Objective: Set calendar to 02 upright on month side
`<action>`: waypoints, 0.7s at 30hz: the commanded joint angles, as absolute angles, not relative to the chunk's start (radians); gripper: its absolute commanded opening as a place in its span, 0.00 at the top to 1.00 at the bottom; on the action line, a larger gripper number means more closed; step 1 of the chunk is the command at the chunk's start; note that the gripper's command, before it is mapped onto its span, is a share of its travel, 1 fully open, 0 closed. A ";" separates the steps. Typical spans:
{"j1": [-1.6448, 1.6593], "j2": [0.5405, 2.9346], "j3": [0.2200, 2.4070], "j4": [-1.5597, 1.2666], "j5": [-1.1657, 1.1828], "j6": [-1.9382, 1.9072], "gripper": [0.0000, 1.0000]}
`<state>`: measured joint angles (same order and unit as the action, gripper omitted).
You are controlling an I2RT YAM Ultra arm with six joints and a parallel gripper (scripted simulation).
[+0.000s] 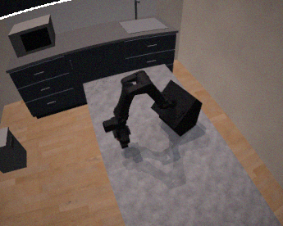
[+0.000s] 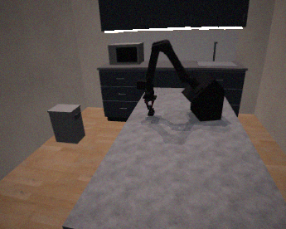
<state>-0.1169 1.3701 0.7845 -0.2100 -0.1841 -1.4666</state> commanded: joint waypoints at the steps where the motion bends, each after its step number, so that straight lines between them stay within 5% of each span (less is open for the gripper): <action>1: -0.136 1.278 0.793 -0.338 -0.207 -1.483 0.73; 21: -0.176 1.151 0.825 -0.503 -0.233 -1.506 0.73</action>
<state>-0.1726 1.1572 0.8204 -0.4900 -0.2237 -1.5097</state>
